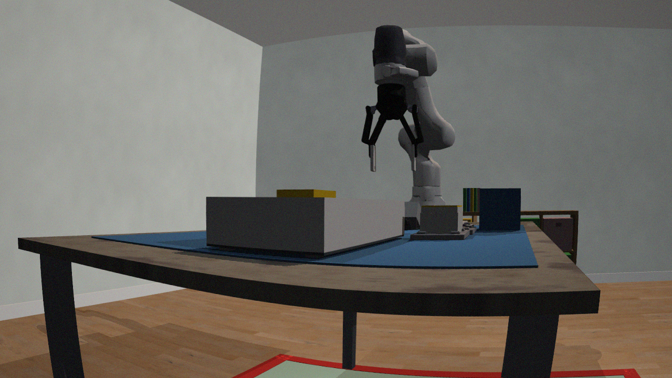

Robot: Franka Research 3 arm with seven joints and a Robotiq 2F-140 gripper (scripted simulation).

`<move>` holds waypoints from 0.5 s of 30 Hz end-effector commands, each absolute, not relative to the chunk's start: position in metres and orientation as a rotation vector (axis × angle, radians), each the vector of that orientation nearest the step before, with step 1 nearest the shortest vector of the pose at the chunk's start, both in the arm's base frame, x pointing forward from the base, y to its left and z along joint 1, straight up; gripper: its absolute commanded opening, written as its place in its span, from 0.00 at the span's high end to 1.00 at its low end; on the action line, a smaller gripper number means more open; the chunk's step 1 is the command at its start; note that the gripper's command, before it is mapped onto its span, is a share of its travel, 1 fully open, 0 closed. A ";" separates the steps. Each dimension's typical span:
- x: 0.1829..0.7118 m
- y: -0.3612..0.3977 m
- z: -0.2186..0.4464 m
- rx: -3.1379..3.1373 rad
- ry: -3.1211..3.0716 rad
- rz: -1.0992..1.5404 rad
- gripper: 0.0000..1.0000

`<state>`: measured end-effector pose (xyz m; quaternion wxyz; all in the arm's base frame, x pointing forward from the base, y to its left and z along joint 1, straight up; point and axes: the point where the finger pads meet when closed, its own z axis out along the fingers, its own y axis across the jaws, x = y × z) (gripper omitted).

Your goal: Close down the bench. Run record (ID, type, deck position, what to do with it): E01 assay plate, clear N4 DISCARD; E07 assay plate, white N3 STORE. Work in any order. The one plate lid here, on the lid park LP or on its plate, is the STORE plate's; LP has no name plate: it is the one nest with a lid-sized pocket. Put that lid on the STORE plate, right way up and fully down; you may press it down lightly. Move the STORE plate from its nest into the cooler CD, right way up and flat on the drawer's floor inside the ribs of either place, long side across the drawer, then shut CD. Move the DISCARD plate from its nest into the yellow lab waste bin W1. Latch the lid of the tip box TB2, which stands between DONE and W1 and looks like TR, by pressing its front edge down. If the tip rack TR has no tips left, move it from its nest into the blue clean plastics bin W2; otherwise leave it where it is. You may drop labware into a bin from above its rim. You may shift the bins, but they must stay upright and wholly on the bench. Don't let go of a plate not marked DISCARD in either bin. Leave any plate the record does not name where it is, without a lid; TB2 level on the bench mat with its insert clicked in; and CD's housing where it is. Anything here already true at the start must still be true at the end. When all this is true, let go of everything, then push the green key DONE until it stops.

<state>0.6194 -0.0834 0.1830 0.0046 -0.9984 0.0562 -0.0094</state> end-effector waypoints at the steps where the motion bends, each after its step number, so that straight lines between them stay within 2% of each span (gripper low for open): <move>1: 0.622 -0.080 0.182 -3.128 0.251 -0.012 0.34; 15: 0.662 -0.041 0.185 -3.128 0.251 -0.012 0.34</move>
